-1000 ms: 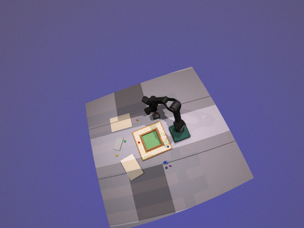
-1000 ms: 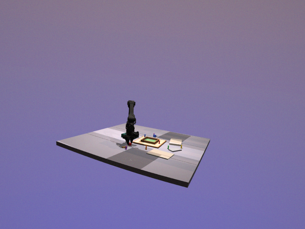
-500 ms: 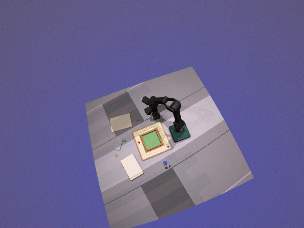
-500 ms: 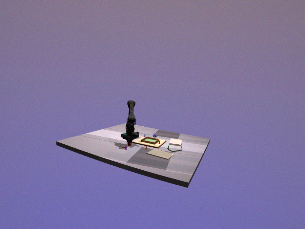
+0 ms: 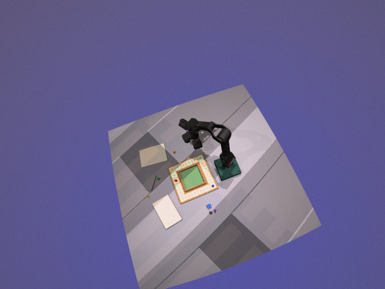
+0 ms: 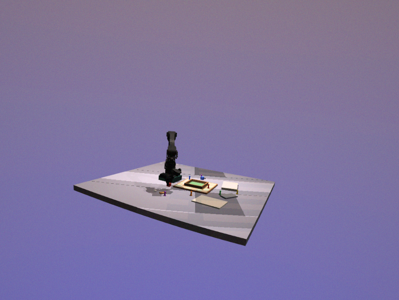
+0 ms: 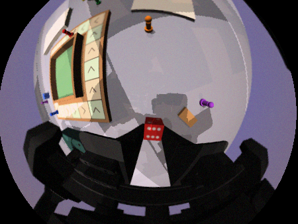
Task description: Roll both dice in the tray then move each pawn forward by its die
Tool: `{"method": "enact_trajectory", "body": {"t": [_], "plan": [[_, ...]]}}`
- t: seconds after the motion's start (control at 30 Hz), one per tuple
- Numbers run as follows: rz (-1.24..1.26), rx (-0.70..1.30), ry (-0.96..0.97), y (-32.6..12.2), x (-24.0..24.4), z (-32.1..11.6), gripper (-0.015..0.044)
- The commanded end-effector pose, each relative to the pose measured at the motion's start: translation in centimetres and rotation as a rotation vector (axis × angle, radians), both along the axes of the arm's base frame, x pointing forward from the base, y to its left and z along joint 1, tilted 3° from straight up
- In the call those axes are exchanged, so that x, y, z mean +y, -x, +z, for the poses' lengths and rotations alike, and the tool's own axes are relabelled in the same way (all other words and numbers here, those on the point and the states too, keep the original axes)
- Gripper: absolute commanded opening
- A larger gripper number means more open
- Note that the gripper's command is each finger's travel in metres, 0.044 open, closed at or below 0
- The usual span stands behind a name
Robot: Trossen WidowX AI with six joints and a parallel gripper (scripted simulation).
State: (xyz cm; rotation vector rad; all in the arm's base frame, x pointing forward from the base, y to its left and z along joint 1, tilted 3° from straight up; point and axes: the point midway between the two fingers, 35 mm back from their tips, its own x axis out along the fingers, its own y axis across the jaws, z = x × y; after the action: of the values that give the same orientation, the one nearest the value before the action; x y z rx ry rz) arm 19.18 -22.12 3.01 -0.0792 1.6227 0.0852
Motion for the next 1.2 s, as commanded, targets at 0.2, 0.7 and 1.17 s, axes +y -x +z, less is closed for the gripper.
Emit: {"method": "enact_trajectory", "body": {"t": [0.2,0.7,1.17], "plan": [[0.000,-0.018,-0.004,-0.7,-0.3,6.0,0.0000],[0.039,-0.026,-0.011,-1.7,1.1,8.4,0.0000],[0.048,-0.031,-0.011,-5.7,7.1,7.5,0.0000]]}}
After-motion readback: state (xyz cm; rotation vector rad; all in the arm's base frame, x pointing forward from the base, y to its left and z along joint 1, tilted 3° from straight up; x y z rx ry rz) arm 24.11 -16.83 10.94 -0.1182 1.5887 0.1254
